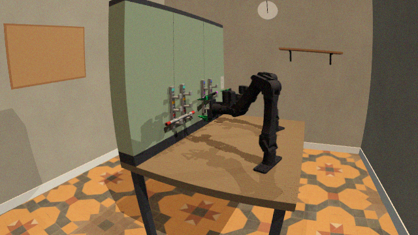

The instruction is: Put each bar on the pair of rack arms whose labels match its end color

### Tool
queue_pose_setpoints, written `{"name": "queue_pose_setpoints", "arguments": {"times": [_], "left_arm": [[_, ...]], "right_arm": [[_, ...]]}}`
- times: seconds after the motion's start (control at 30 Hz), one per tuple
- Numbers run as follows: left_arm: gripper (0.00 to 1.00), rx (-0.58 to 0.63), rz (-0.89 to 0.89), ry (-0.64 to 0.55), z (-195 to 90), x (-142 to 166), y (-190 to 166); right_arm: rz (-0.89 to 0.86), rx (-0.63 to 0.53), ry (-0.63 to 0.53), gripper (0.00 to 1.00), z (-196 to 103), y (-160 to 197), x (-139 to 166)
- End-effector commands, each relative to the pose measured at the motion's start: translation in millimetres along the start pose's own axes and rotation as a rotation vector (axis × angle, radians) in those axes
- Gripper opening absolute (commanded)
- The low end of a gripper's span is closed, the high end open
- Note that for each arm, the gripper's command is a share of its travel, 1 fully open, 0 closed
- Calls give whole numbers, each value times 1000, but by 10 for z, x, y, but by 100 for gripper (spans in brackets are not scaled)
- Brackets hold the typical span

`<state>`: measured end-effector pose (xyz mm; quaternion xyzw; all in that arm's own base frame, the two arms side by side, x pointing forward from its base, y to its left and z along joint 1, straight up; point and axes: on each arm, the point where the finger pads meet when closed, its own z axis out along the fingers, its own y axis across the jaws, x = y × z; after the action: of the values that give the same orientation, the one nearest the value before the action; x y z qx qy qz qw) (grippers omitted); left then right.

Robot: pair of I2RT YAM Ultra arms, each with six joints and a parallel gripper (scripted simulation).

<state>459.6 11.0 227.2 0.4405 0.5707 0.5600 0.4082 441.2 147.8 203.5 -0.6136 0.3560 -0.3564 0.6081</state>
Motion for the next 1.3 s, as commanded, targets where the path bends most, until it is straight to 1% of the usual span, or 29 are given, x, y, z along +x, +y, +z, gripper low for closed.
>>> {"name": "queue_pose_setpoints", "arguments": {"times": [0.0,0.83,1.27], "left_arm": [[100,-40,-28,1,-33,46,149],[100,-40,-28,1,-33,46,149],[100,-40,-28,1,-33,46,149]], "right_arm": [[4,7,-1,100,-85,-106,15],[4,7,-1,100,-336,-322,16],[4,7,-1,100,-415,-333,-209]]}}
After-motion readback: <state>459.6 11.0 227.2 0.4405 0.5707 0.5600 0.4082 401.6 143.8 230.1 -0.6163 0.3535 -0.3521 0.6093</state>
